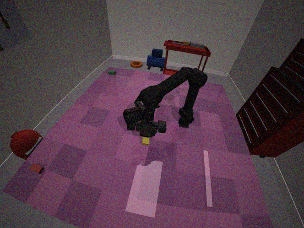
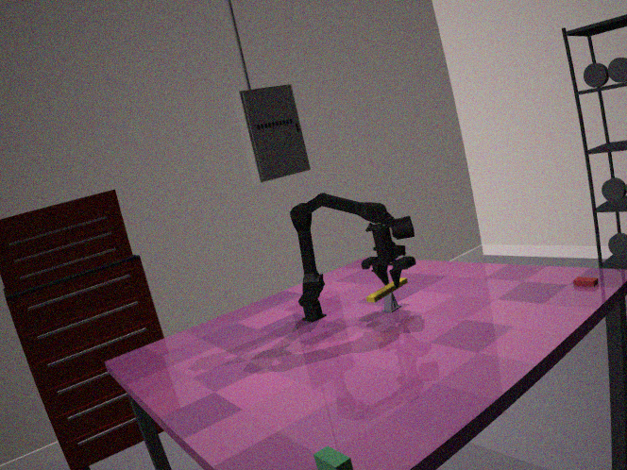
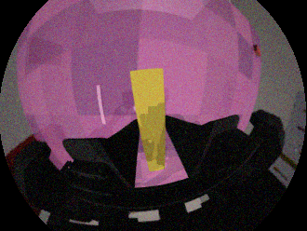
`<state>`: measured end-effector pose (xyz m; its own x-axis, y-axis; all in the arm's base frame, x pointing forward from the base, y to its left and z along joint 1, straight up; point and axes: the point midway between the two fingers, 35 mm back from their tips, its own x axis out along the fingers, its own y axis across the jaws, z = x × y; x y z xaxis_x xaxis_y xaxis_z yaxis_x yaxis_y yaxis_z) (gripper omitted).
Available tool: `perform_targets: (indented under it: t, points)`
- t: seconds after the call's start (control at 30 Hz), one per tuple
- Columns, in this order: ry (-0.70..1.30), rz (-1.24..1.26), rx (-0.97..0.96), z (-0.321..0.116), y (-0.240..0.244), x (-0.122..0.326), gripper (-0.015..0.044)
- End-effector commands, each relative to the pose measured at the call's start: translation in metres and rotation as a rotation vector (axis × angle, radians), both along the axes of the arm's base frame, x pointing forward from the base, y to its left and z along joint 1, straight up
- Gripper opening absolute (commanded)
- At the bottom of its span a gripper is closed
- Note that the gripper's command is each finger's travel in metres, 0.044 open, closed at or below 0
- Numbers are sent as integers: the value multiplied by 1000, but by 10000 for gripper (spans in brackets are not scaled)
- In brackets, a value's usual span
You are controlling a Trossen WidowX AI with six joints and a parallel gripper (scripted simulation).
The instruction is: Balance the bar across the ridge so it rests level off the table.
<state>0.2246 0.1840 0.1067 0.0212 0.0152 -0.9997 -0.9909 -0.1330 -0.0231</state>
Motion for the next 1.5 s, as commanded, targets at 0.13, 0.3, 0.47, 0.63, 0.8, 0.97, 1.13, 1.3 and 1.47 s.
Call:
perform_targets:
  t: [0.13,0.3,0.47,0.63,0.8,0.97,1.13,1.3,1.47]
  points:
    - [0,0,0,0,0,0,172]
    - [0,0,0,0,0,0,173]
    - [0,0,0,0,0,0,185]
    - [0,0,0,0,0,0,185]
    - [0,0,0,0,0,0,185]
    - [0,0,0,0,0,0,316]
    - [0,0,0,0,0,0,440]
    - [0,0,0,16,1,2,440]
    - [0,0,0,73,1,2,440]
